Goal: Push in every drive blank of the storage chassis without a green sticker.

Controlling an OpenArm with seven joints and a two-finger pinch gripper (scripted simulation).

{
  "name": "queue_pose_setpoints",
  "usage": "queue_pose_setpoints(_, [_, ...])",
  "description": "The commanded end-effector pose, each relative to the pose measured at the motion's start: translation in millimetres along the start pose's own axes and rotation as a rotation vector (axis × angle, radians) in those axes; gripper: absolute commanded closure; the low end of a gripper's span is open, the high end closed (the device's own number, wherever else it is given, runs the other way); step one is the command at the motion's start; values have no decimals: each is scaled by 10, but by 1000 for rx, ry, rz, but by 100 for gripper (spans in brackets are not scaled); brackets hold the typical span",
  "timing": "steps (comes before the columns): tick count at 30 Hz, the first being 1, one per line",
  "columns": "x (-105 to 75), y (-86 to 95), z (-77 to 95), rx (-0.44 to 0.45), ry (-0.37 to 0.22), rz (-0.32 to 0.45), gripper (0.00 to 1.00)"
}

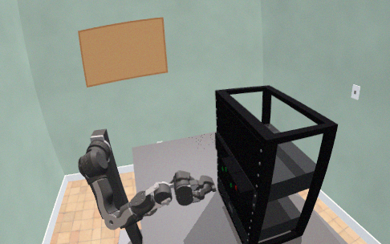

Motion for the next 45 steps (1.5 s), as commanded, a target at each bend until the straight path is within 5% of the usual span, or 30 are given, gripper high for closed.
queue_pose_setpoints(1, [5, -10, 2, 8, -3, -12, 100])
queue_pose_setpoints(6, [65, -11, 4, 8, -3, -13, 100])
queue_pose_setpoints(15, [524, -14, 2, 8, -2, -13, 100])
queue_pose_setpoints(20, [626, -18, 2, 9, -2, -14, 100])
queue_pose_setpoints(45, [652, -12, -8, 7, 0, -16, 100])
Point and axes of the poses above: the point where the finger pads meet when closed, its own x axis out along the fingers, its own y axis across the jaws, z = x × y, the point moved 10 cm from there along -x, back along the fingers, and after that the axes turned 10 degrees about x, right-handed, at the moved point
